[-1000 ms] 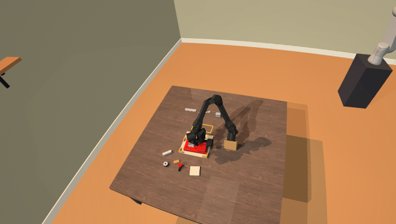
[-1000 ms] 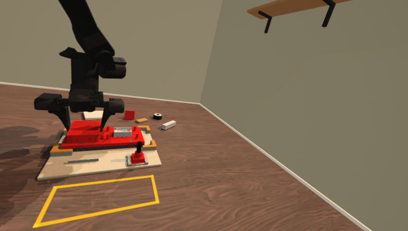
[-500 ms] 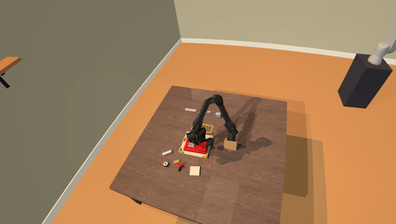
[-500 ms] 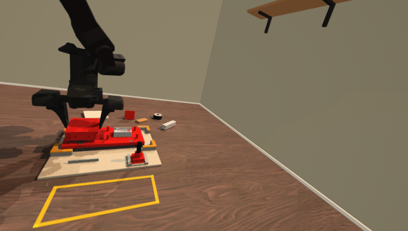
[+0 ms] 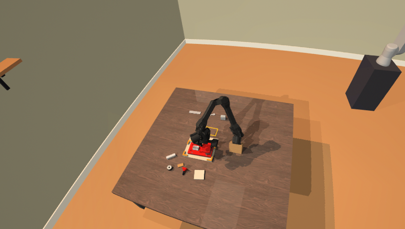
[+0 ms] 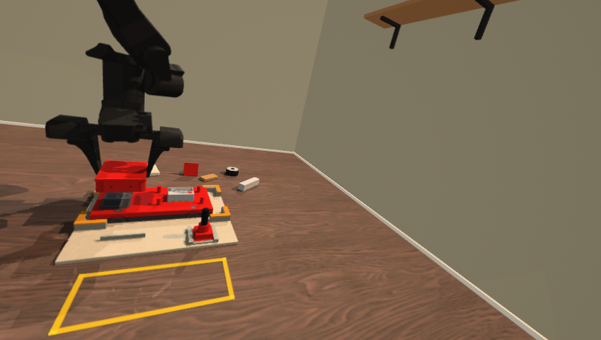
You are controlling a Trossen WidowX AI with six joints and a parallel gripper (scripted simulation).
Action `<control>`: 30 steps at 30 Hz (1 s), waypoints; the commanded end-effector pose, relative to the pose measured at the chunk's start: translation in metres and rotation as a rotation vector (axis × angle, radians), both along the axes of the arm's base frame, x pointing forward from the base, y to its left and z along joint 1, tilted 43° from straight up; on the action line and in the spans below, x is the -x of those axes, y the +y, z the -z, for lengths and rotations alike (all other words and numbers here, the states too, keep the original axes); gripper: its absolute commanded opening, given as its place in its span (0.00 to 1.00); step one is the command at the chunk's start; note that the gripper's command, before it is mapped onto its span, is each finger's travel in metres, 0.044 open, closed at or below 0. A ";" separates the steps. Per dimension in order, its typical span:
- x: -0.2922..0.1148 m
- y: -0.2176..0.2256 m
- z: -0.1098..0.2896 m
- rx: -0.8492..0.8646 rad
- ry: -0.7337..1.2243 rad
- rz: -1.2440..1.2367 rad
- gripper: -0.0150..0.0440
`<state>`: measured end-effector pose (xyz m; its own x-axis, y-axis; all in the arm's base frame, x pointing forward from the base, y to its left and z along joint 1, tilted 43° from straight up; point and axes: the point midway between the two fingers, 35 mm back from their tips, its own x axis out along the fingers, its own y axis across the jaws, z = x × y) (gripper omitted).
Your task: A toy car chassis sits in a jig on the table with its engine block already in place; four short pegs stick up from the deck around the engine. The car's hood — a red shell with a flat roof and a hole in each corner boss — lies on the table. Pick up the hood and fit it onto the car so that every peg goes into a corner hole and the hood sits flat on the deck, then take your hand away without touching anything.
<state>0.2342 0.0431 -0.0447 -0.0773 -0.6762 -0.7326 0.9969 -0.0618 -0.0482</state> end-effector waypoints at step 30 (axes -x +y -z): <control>-0.011 0.022 -0.023 -0.014 0.087 -0.097 0.25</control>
<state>0.2400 0.0635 -0.0228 -0.0828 -0.6747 -0.7334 0.9937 -0.0003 -0.1119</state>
